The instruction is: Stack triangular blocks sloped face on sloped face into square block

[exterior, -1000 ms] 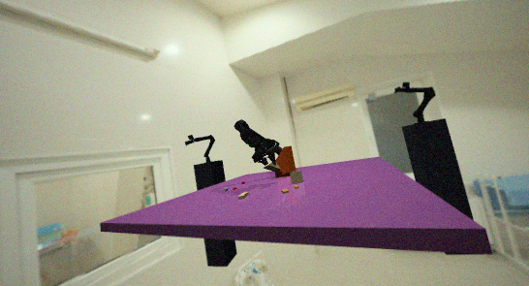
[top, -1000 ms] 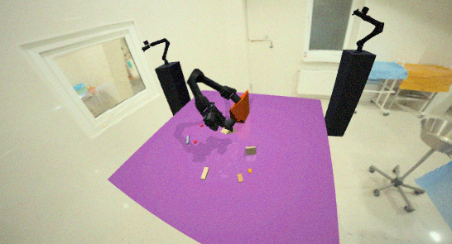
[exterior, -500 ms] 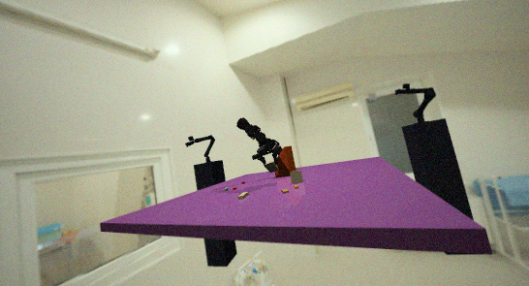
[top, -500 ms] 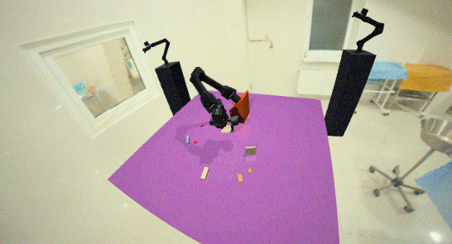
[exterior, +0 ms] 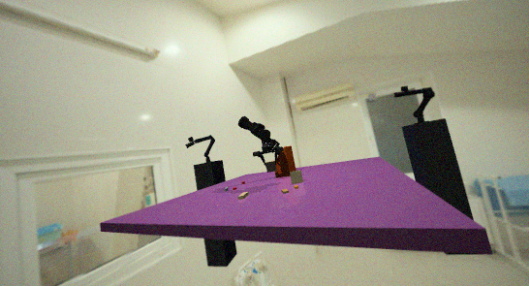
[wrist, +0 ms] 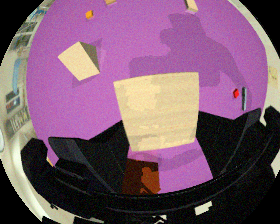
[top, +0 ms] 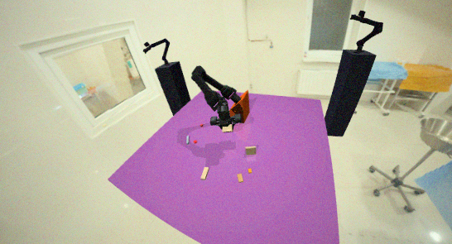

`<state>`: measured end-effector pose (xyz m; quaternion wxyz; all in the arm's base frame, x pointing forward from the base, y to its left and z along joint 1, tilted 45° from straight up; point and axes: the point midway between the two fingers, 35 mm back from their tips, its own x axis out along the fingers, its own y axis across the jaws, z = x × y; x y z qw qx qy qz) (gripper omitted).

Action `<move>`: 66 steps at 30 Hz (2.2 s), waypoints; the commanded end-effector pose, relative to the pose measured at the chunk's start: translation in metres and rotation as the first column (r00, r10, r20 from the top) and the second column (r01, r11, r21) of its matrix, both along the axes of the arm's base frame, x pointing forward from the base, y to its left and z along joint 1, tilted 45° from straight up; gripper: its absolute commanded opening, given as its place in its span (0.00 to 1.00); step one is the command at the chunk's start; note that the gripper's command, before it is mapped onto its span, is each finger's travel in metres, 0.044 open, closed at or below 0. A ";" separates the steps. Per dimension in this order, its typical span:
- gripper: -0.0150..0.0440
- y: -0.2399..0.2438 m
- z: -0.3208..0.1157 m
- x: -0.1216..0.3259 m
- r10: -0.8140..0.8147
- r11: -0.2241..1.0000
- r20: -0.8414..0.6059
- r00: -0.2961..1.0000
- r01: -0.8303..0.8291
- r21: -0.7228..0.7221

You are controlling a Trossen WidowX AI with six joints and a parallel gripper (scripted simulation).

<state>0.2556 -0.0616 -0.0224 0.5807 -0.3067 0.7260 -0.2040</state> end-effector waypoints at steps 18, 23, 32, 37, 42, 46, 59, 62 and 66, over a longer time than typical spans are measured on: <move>0.25 0.081 -0.032 0.017 0.022 1.000 -0.003 1.000 -0.022 0.017; 0.25 0.104 -0.041 0.016 0.020 1.000 -0.004 1.000 -0.020 0.015; 0.25 0.139 -0.056 0.008 0.016 1.000 -0.005 1.000 -0.016 0.003; 0.25 0.136 -0.061 0.011 0.016 1.000 -0.005 1.000 -0.016 0.003; 0.25 0.122 -0.079 0.018 0.017 1.000 -0.004 1.000 -0.017 0.004; 0.25 0.111 -0.093 0.023 0.017 1.000 -0.003 1.000 -0.017 0.003; 0.25 0.088 -0.114 0.027 0.016 1.000 -0.003 1.000 -0.016 -0.001; 0.25 0.083 -0.122 0.030 0.016 1.000 -0.003 1.000 -0.016 -0.001; 0.25 0.072 -0.134 0.034 0.016 1.000 -0.003 1.000 -0.016 -0.002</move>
